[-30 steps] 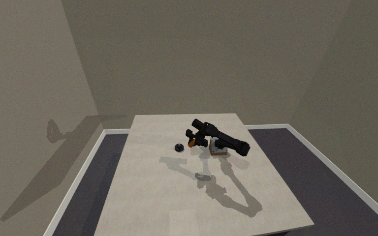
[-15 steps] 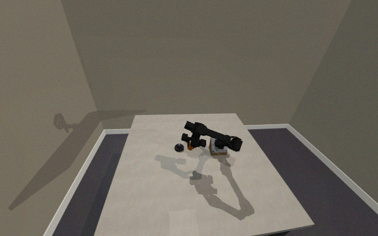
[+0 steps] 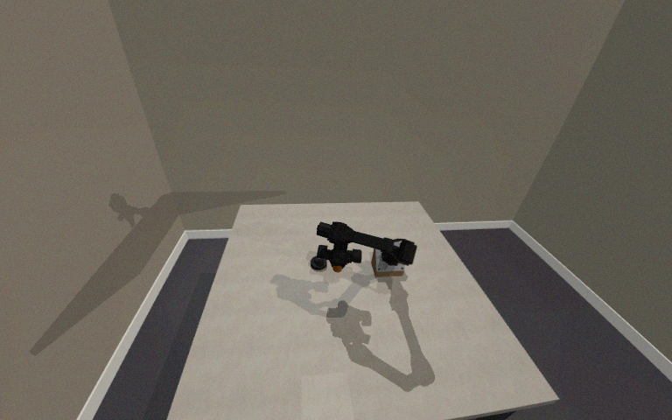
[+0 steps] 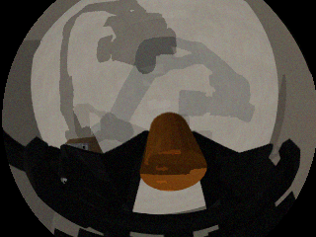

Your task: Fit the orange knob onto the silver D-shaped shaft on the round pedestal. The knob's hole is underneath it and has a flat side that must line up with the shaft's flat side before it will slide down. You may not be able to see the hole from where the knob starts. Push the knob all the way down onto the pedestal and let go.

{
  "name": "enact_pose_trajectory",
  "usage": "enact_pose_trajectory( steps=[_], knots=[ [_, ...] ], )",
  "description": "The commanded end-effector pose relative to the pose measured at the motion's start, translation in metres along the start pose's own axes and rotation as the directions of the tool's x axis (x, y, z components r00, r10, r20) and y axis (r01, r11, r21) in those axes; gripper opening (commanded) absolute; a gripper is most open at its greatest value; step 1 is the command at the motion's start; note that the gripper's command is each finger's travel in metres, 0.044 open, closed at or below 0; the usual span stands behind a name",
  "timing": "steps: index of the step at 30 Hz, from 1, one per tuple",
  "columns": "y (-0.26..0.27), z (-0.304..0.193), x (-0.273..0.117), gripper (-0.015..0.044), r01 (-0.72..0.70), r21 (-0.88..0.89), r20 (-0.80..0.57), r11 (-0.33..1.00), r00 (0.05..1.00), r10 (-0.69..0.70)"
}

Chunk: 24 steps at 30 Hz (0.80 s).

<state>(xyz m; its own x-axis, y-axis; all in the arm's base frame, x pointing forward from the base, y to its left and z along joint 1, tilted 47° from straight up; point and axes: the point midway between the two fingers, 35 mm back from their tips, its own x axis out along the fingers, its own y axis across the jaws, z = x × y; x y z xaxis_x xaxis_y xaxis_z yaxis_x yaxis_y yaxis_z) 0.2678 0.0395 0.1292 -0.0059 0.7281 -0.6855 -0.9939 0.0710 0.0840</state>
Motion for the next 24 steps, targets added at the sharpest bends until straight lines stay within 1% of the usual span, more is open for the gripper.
enact_pose_trajectory(
  steps=[1, 24],
  knots=[
    [-0.002, -0.001, 0.015, 0.0000, -0.015, 0.003, -0.006, 1.000, 1.000, 0.015],
    [-0.010, -0.005, 0.124, 0.0000, -0.043, -0.003, 0.003, 0.999, 0.999, 0.043]
  ],
)
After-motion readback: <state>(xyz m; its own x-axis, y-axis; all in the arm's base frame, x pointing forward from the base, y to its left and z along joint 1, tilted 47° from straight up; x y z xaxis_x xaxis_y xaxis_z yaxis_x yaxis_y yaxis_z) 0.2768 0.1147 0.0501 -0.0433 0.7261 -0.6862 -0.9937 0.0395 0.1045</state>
